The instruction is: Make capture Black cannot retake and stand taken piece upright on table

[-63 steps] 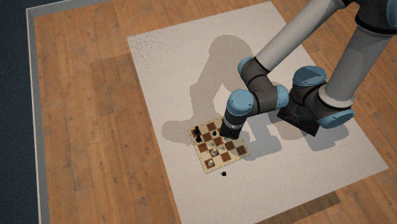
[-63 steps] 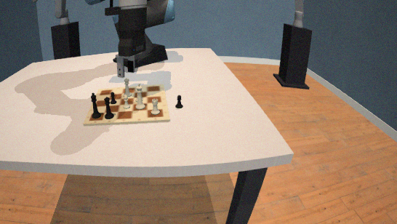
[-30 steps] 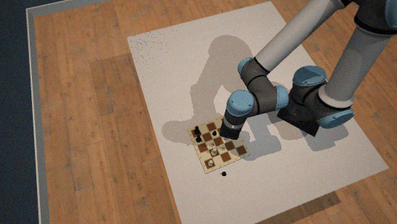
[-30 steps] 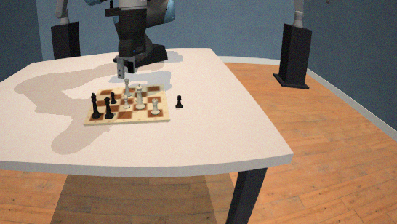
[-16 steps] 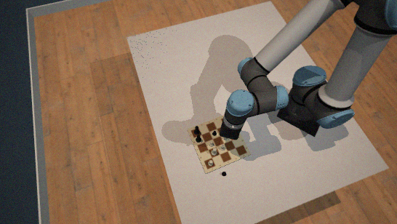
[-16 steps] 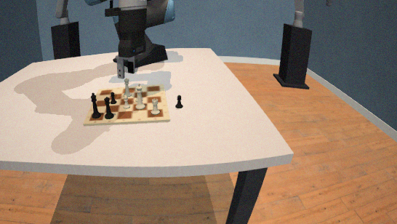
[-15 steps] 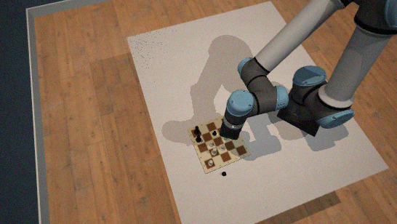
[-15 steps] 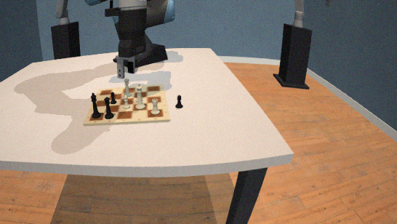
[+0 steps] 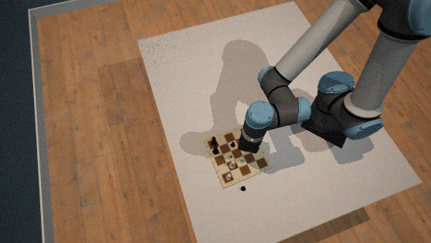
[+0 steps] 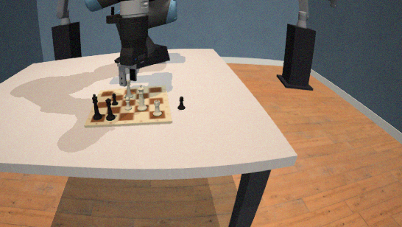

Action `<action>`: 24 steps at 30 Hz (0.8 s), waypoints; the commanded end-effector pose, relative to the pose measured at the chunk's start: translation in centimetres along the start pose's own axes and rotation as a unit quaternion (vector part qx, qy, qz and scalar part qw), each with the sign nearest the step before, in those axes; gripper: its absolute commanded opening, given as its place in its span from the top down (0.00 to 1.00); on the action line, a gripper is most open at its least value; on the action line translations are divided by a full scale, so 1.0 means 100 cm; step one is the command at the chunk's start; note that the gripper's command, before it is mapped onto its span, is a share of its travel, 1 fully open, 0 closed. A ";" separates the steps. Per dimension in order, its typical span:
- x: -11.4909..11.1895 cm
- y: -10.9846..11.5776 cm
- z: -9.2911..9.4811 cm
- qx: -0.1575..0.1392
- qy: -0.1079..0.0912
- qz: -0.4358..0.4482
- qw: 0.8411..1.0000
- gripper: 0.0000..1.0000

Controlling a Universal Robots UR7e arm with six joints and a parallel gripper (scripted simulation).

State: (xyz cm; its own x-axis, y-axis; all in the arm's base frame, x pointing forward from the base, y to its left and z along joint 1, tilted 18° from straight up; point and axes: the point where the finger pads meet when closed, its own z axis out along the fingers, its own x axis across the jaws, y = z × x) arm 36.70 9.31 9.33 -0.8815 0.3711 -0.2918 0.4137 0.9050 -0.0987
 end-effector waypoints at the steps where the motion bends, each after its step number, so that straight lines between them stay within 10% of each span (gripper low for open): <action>1: -0.001 0.000 0.007 -0.001 -0.001 0.000 1.000 0.21; 24: -0.001 0.000 0.019 -0.001 -0.001 0.000 1.000 0.21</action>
State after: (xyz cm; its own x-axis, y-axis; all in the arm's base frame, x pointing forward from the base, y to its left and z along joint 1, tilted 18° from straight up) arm 37.19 8.91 7.48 -0.8814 0.3710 -0.2923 0.4136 0.9051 -0.0984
